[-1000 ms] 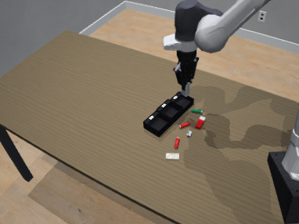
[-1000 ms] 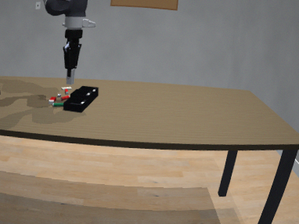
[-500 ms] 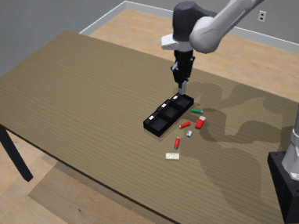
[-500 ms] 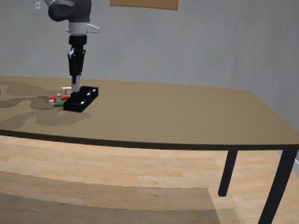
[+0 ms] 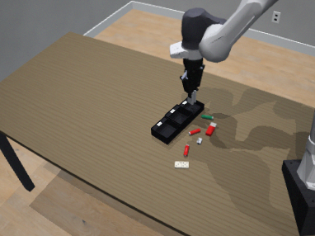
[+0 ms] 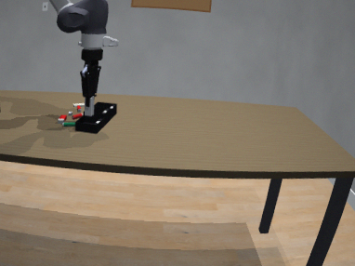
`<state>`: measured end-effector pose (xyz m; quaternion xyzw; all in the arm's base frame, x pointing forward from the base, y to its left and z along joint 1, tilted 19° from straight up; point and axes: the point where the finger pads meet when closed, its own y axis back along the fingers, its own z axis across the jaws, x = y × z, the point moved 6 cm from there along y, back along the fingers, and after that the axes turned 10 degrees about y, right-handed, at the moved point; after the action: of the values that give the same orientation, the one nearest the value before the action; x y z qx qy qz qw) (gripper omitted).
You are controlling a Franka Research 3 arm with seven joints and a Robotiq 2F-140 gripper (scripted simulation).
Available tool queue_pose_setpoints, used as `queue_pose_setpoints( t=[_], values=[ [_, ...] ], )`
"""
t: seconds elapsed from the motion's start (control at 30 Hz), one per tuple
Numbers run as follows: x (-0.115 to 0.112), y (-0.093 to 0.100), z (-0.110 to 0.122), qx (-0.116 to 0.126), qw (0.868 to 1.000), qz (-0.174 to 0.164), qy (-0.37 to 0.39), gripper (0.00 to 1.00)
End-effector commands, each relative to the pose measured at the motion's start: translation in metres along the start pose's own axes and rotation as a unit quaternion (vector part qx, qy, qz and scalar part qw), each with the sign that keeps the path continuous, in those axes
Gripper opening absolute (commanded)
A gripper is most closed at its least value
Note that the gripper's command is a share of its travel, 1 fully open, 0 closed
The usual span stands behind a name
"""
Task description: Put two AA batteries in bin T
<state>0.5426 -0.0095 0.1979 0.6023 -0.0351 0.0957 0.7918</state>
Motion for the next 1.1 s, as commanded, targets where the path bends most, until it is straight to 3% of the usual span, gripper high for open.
queue_pose_setpoints(
  t=[0.0,0.37,1.07],
  values=[
    [0.003,-0.009,0.000,0.001,1.000,0.006,0.003,0.05],
    [0.003,-0.033,0.000,0.001,1.000,0.006,0.003,0.05],
    [0.003,-0.034,0.000,0.001,1.000,0.006,0.003,0.05]
  ],
)
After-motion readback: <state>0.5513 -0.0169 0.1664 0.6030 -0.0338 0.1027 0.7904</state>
